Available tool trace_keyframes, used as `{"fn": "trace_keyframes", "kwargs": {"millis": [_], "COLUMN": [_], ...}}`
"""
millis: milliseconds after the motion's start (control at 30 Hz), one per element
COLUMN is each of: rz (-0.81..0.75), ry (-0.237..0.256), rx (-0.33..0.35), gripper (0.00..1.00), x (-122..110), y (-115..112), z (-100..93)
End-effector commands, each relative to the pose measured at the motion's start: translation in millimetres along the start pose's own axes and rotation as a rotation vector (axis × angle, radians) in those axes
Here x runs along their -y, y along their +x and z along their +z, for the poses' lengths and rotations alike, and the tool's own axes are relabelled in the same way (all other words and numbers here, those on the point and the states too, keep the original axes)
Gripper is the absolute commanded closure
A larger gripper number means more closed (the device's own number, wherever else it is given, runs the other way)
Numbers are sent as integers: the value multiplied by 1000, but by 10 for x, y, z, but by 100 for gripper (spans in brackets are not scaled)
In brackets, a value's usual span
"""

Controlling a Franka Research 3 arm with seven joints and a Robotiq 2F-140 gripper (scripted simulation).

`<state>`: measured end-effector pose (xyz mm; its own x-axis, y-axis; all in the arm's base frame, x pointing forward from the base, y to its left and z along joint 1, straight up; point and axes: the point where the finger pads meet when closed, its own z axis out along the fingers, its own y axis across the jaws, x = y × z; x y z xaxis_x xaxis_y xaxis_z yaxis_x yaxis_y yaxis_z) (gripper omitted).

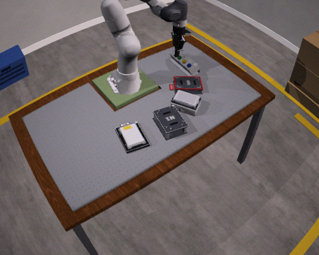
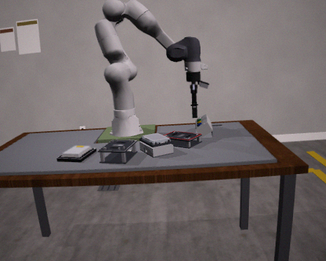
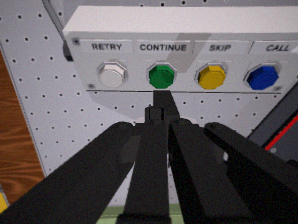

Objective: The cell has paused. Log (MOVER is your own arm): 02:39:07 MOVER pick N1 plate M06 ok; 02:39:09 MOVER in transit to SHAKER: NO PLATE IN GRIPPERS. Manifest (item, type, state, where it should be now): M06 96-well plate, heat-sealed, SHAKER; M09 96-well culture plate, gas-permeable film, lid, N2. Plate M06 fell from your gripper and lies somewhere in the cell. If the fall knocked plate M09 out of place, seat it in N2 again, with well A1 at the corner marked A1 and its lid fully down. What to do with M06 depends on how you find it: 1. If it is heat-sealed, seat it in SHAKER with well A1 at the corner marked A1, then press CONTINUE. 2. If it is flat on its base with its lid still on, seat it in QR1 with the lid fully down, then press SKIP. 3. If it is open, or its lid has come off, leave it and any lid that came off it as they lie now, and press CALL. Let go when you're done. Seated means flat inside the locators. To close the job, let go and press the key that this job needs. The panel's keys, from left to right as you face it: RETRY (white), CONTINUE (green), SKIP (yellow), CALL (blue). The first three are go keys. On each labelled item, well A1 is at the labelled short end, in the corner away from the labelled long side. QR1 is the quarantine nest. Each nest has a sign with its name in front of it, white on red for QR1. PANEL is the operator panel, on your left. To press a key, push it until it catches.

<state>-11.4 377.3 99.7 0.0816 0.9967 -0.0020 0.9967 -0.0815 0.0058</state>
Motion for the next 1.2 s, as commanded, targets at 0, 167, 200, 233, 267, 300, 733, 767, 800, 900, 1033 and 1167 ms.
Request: {"fn": "trace_keyframes", "kwargs": {"millis": [0,167,200,233,267,300,733,767,800,900,1033,1167], "rz": [3,3,3,3,3,3,3,3,3,3,3,3], "ry": [0,0,0,0,0,0,-1,-1,-1,-1,-1,0], "rx": [-3,-3,-3,-3,-3,-3,-3,-3,-3,-3,-3,-3], "gripper": [90,90,90,90,90,90,90,90,90,90,90,90], "x": [-1,-1,-1,-1,-1,-1,-1,-1,-1,-1,-1,-1], "y": [17,17,17,17,17,17,26,28,31,34,46,61], "z": [-1,-1,-1,-1,-1,-1,14,18,22,27,49,74]}}
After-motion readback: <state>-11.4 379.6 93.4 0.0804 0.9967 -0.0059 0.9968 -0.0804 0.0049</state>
